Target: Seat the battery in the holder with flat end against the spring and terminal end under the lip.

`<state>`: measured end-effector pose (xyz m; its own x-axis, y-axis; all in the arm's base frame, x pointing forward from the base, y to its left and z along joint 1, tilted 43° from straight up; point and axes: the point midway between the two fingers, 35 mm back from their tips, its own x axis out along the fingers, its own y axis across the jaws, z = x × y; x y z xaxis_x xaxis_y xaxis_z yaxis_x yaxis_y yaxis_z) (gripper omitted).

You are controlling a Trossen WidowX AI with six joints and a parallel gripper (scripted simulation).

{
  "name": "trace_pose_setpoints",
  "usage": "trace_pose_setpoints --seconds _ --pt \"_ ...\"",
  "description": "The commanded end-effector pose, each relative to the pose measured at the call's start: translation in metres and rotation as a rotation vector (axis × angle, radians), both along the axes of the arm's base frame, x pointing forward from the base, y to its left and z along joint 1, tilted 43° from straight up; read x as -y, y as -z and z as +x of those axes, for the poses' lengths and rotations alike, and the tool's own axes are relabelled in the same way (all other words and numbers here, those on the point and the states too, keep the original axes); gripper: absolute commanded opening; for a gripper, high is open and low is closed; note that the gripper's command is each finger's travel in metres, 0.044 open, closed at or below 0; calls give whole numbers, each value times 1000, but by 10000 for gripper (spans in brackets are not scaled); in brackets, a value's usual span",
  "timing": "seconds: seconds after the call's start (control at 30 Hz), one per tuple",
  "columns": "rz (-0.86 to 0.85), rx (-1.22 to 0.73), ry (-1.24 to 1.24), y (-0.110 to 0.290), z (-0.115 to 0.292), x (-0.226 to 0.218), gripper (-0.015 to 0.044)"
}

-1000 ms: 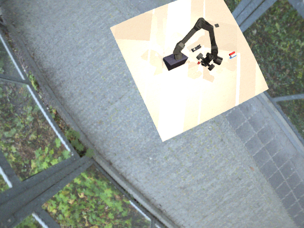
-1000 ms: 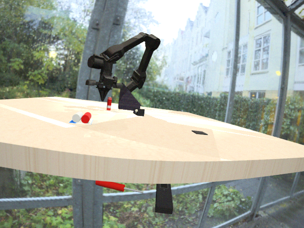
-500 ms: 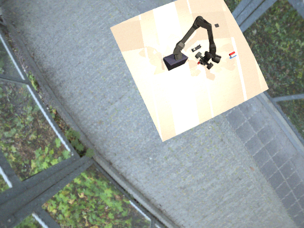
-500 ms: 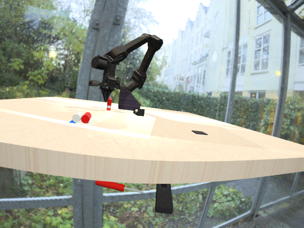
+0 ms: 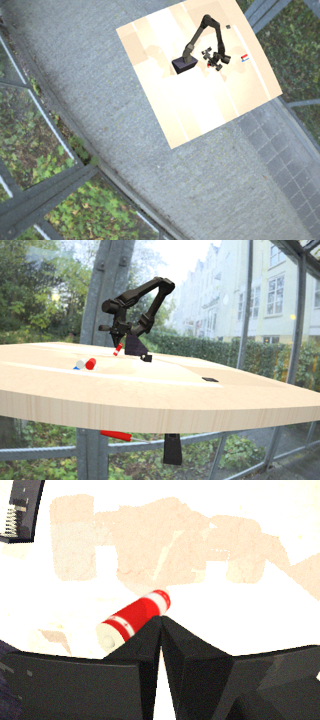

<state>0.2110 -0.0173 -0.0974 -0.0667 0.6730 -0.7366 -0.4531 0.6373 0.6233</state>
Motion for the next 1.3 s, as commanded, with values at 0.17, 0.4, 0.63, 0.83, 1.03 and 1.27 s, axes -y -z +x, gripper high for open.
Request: trace_pose_setpoints --seconds 0.17,0.4,0.63,0.83,1.03,1.27 --pt "1 5 5 -10 -6 -9 0" --pt "2 -2 0 -15 -9 -8 0" --pt "-2 3 5 -67 -5 37 0" --pt "-2 3 5 -73 -5 41 0" --pt "3 -2 11 -71 -5 39 0" --pt "30 318 -339 -59 -7 22 157"
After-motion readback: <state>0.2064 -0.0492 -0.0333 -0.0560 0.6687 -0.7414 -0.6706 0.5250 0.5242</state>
